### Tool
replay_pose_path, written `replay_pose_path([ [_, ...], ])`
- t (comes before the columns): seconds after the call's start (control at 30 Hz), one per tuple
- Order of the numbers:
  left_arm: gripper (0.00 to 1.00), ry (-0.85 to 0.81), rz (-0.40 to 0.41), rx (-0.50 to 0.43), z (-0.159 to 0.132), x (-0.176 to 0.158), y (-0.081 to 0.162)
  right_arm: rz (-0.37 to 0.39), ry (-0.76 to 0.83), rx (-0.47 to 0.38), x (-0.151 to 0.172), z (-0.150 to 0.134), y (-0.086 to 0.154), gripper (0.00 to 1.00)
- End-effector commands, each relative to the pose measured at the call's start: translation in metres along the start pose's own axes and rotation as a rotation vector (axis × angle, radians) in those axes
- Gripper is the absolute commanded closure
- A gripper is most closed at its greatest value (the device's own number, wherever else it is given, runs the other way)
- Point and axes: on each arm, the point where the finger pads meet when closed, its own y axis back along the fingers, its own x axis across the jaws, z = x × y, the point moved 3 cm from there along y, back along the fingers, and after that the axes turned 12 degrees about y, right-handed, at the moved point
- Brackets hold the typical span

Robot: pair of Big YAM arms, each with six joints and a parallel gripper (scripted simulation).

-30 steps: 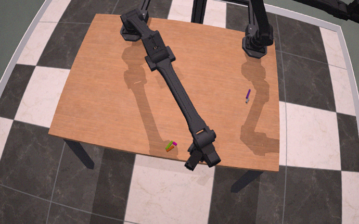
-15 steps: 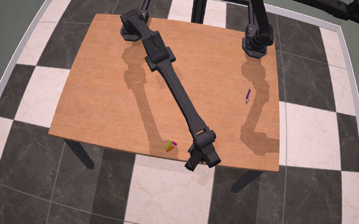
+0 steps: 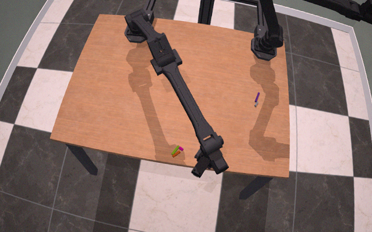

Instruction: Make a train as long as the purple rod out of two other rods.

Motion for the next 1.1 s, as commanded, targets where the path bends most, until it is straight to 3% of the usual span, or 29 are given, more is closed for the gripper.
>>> replay_pose_path([
  [0.0,0.00,0.015,0.007,-0.047,0.0154,0.0038,0.0054,0.014,-0.003,-0.012,0.0014,0.0079,-0.0045,0.77],
  [0.97,0.00,0.015,0.007,-0.047,0.0154,0.0038,0.0054,0.014,-0.003,-0.012,0.0014,0.0079,-0.0045,0.77],
  [1.0,0.00,0.015,0.007,-0.047,0.0154,0.0038,0.0054,0.014,-0.003,-0.012,0.0014,0.0079,-0.0045,0.96],
  [1.07,0.00,0.015,0.007,-0.047,0.0154,0.0038,0.0054,0.014,-0.004,-0.012,0.0013,0.0078,-0.0045,0.96],
])
